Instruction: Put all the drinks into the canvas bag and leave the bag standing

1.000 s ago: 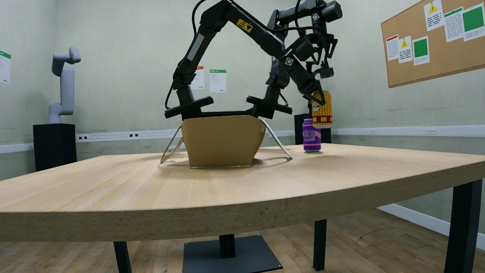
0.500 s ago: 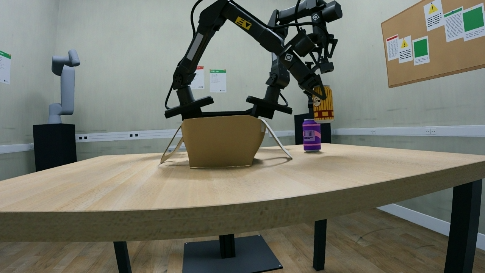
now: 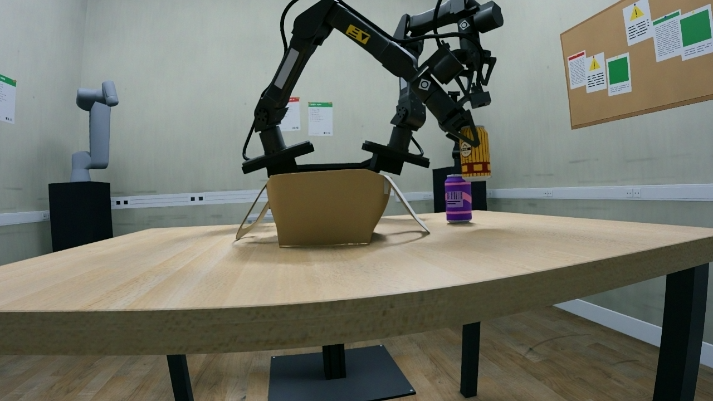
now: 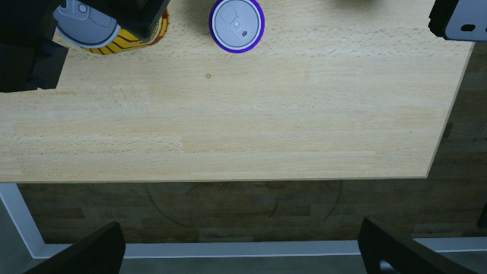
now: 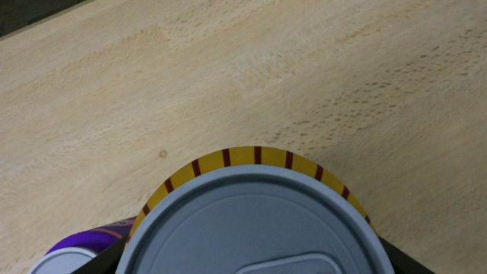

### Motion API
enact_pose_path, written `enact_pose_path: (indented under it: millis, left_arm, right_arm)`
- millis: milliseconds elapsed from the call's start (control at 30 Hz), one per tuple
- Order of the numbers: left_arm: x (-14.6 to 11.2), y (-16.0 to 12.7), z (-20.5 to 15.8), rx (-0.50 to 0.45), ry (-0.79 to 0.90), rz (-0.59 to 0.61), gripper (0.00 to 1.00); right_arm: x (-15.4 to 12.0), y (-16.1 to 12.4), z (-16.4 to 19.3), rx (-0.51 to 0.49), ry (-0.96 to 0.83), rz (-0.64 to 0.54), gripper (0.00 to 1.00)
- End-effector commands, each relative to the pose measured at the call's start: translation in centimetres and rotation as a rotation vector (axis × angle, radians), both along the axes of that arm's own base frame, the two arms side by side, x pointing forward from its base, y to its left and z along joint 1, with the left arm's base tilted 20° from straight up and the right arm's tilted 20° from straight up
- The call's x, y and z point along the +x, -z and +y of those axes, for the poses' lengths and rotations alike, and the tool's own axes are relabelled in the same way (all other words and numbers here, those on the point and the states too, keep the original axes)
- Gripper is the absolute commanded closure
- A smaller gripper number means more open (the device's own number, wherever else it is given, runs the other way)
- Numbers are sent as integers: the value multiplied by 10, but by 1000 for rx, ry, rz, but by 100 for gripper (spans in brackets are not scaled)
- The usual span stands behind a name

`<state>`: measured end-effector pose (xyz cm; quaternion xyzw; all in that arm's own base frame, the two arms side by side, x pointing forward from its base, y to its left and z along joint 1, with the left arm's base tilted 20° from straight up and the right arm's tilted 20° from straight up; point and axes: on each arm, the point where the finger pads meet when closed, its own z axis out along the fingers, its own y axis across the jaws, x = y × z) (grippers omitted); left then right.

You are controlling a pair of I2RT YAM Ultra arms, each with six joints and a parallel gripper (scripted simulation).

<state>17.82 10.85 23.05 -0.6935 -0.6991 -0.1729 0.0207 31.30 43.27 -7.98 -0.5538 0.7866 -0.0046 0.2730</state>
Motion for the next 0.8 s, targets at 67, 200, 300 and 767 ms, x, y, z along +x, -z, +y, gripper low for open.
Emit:
enact_pose_path:
  millis: [67,200,300,767]
  left_arm:
    - [0,-9,-5,-3,13,-29,0]
    - [0,-9,-5,-3,13,-29,0]
    - [0,-9,-5,-3,13,-29,0]
    - [0,-9,-5,-3,13,-29,0]
  right_arm:
    - [2,-36,46,125,-50,-65,30]
    - [2,-61,51,153,-41,-76,30]
    - [-1,-59,41,101,-25,-59,30]
    - [-9,-100,57,156,-40,-73,30]
